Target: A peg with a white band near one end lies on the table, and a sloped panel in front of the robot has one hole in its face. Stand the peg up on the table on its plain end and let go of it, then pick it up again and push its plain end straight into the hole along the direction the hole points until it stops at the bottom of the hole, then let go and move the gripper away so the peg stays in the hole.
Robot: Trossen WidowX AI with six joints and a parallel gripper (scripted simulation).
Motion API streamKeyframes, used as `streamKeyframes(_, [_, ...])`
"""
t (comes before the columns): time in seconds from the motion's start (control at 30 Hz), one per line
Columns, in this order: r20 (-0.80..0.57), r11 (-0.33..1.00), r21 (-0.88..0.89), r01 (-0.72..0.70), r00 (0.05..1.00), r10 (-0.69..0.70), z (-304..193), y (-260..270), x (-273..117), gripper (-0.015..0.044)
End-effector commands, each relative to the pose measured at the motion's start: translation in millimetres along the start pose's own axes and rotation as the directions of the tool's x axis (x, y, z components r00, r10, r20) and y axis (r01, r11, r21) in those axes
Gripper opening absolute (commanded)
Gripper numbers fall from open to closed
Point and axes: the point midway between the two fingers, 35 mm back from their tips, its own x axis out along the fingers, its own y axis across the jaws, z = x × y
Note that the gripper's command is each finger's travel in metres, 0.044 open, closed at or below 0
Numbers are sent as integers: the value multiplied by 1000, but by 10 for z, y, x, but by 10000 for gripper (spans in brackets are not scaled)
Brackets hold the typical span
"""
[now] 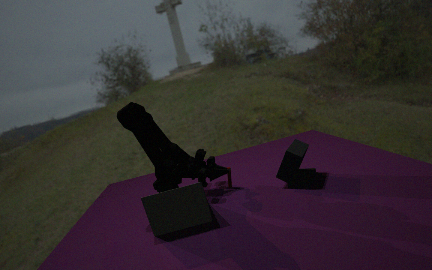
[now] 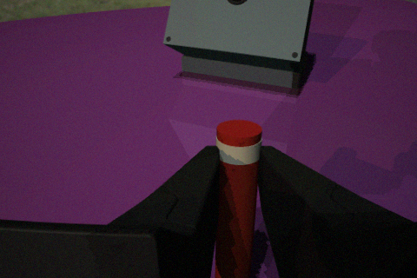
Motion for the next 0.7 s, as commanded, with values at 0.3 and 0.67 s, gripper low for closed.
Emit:
streamKeyframes(0.3, [-5, 1000, 1, -3, 1000, 3, -40, 11, 0, 49])
streamKeyframes(0.67, [-1, 1000, 3, -2, 1000, 2, -48, 9, -20, 49])
